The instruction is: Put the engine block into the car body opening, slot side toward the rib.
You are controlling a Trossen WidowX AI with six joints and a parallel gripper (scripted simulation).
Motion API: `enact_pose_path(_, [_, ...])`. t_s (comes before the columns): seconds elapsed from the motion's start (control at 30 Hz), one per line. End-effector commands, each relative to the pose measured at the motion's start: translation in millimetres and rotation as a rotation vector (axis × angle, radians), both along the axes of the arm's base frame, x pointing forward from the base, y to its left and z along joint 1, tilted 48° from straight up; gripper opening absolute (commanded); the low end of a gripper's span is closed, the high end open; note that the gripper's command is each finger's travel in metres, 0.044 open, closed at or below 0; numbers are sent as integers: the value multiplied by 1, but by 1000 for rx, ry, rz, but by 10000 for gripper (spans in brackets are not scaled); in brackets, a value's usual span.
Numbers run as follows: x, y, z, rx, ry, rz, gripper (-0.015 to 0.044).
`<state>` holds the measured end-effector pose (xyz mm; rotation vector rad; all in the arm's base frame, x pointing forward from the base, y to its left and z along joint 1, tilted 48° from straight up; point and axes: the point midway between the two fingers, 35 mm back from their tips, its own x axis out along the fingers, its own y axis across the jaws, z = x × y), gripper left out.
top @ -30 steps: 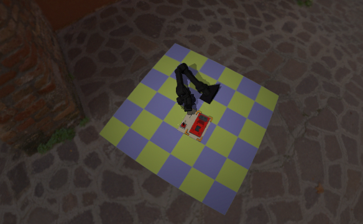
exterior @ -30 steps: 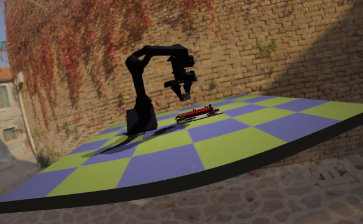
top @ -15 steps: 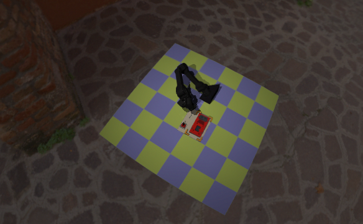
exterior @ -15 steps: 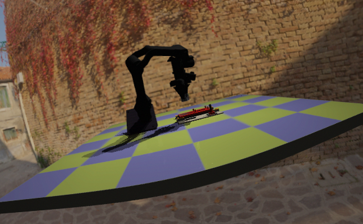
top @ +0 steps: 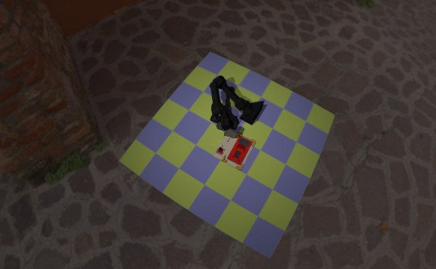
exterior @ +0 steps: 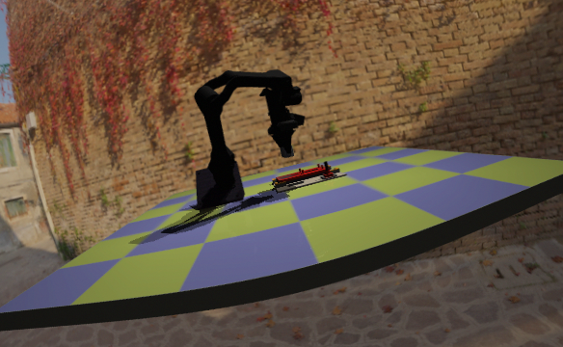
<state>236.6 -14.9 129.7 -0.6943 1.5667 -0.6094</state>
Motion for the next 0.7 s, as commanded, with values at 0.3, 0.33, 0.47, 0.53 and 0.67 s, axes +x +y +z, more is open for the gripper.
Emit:
enact_pose_path(0.3, [0,-2,-1,26,341,318,0])
enact_pose_path(0.33, [0,-2,-1,28,367,341,0])
enact_pose_path(0.47, [0,-2,-1,37,469,435,0])
enact_pose_path(0.53, [0,-3,-2,41,520,481,0])
enact_pose_path(0.67, [0,-3,-2,50,622,575,0])
